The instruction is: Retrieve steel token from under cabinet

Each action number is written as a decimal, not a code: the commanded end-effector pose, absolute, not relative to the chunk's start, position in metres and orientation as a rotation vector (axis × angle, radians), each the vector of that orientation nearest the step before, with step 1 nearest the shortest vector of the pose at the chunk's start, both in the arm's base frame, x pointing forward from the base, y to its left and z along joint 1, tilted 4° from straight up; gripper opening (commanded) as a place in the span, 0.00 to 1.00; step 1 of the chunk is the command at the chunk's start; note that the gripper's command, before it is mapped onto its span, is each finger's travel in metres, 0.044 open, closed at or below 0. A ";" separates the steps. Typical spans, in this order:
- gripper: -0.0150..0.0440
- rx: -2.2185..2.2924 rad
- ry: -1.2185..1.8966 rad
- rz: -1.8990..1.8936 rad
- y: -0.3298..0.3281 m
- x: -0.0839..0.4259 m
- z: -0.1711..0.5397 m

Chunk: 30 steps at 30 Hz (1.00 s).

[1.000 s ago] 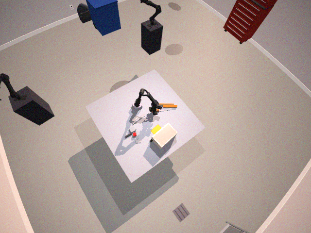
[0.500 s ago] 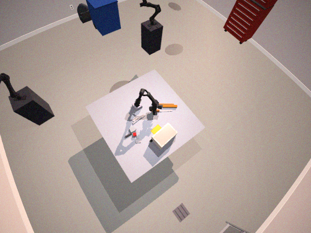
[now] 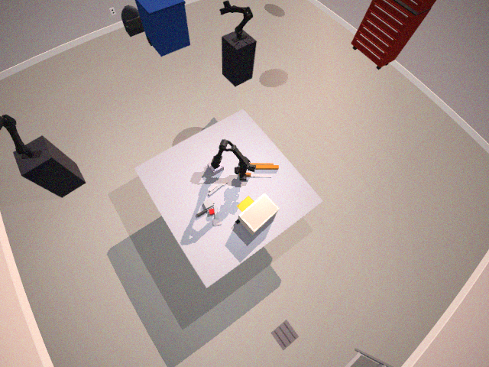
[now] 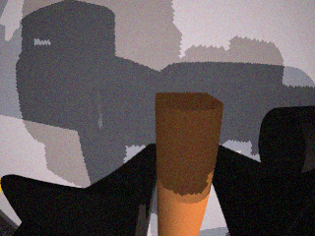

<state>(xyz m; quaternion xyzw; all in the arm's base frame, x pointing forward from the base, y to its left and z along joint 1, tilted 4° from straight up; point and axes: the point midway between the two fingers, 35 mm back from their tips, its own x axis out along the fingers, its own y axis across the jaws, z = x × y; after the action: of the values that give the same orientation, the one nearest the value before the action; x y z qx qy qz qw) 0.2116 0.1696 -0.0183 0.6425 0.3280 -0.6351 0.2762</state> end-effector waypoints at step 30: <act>0.25 1.651 0.957 -1.620 0.171 0.212 -0.018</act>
<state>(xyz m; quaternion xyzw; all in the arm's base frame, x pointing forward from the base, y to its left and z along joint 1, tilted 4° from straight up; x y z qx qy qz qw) 0.2122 0.1708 -0.0180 0.6309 0.3533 -0.6200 0.3046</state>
